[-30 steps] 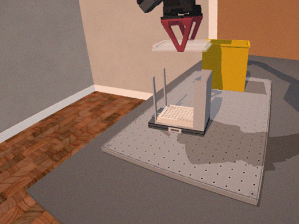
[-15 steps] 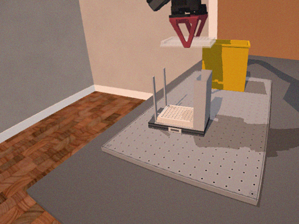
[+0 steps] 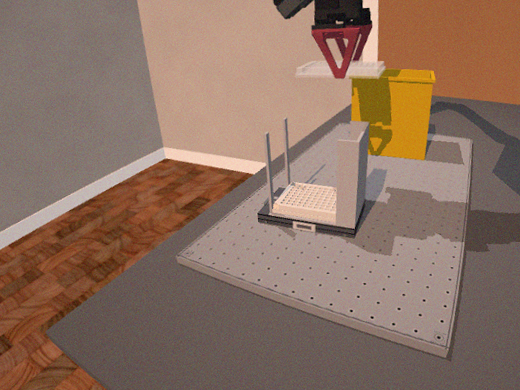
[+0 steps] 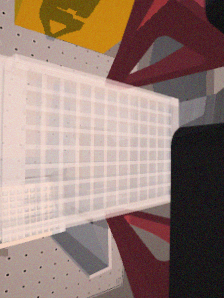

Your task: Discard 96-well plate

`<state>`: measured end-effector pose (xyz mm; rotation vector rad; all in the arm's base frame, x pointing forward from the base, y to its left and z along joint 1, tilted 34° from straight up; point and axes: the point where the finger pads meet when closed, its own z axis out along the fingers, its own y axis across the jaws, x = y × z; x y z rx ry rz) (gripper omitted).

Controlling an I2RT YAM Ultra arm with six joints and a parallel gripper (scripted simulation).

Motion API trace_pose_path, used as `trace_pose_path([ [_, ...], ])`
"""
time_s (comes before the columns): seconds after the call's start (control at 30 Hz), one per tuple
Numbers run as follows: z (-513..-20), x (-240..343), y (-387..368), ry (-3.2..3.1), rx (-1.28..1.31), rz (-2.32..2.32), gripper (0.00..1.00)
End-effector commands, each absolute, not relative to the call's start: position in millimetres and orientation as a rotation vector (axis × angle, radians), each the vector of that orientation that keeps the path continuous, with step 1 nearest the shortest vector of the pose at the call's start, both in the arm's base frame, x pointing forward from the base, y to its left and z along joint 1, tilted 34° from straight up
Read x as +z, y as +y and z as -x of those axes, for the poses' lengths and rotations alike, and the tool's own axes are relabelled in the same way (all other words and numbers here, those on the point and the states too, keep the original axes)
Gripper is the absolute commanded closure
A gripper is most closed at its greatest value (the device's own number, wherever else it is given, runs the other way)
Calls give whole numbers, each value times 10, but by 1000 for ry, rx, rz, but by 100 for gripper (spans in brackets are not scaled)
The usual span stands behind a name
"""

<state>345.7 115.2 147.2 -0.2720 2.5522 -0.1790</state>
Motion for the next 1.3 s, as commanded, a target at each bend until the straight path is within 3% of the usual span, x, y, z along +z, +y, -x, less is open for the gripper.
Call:
trace_pose_path([
  [0.0, -3437, 1563, 1109, 2518, -150, 299, 100],
  [1.27, -3424, 1632, 16, 2515, -161, 300, 100],
])
